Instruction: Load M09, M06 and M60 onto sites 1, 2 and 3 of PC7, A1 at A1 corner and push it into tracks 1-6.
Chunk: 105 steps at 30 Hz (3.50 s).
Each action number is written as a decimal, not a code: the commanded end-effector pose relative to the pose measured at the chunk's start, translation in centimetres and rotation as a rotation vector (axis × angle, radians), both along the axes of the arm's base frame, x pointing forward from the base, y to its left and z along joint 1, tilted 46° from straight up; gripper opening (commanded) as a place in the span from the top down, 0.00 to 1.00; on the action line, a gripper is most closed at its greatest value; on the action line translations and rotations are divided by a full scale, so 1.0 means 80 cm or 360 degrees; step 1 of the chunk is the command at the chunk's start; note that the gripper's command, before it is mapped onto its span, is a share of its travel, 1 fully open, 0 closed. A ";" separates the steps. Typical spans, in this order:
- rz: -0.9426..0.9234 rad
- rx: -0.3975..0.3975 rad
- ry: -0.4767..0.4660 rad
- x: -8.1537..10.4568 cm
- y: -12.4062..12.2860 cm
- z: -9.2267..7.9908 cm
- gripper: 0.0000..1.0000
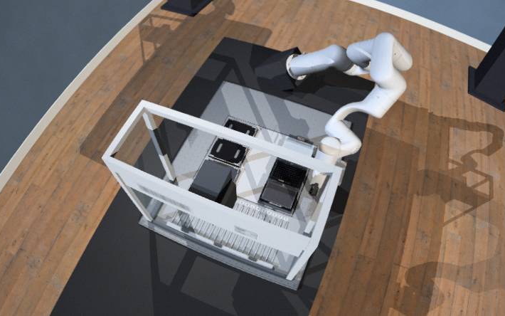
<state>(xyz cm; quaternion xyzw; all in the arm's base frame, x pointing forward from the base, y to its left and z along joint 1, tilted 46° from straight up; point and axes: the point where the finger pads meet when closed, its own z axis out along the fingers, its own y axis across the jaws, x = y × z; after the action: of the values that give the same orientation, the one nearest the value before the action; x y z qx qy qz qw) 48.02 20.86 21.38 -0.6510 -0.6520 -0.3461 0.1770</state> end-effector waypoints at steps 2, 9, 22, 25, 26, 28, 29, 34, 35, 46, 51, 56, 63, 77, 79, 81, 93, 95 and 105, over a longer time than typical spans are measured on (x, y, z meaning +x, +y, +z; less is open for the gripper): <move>-0.0005 0.0001 -0.0006 0.001 0.001 0.004 0.00; -0.0005 0.0001 -0.0006 0.001 0.004 0.008 0.00; -0.0005 0.0001 -0.0006 -0.002 -0.004 0.016 0.00; -0.0005 0.0001 -0.0006 -0.003 -0.008 0.021 0.00; -0.0005 0.0001 -0.0006 -0.004 -0.010 0.022 0.00; -0.0005 0.0001 -0.0006 -0.005 -0.013 0.025 0.00; -0.0005 0.0001 -0.0006 -0.005 -0.013 0.025 0.00; -0.0005 0.0001 -0.0006 -0.006 -0.018 0.031 0.00; -0.0005 0.0001 -0.0006 -0.007 -0.020 0.032 0.00; -0.0005 0.0001 -0.0006 -0.012 -0.034 0.047 0.00; -0.0005 0.0001 -0.0006 -0.013 -0.040 0.053 0.00; -0.0005 0.0001 -0.0006 -0.016 -0.047 0.060 0.00; -0.0005 0.0001 -0.0006 -0.018 -0.055 0.069 0.00; -0.0005 0.0001 -0.0006 -0.025 -0.074 0.088 0.00; -0.0005 0.0001 -0.0006 -0.025 -0.077 0.091 0.00; -0.0005 0.0001 -0.0006 -0.025 -0.077 0.091 0.00; -0.0005 0.0001 -0.0006 -0.031 -0.094 0.108 0.00; -0.0005 0.0001 -0.0006 -0.031 -0.094 0.108 0.00; -0.0079 0.0024 0.0066 -0.041 -0.098 0.101 0.18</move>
<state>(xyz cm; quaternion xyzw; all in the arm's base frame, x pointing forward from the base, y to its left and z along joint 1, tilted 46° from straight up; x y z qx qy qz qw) 45.32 13.51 29.78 -0.6541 -0.6489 -0.3451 0.1791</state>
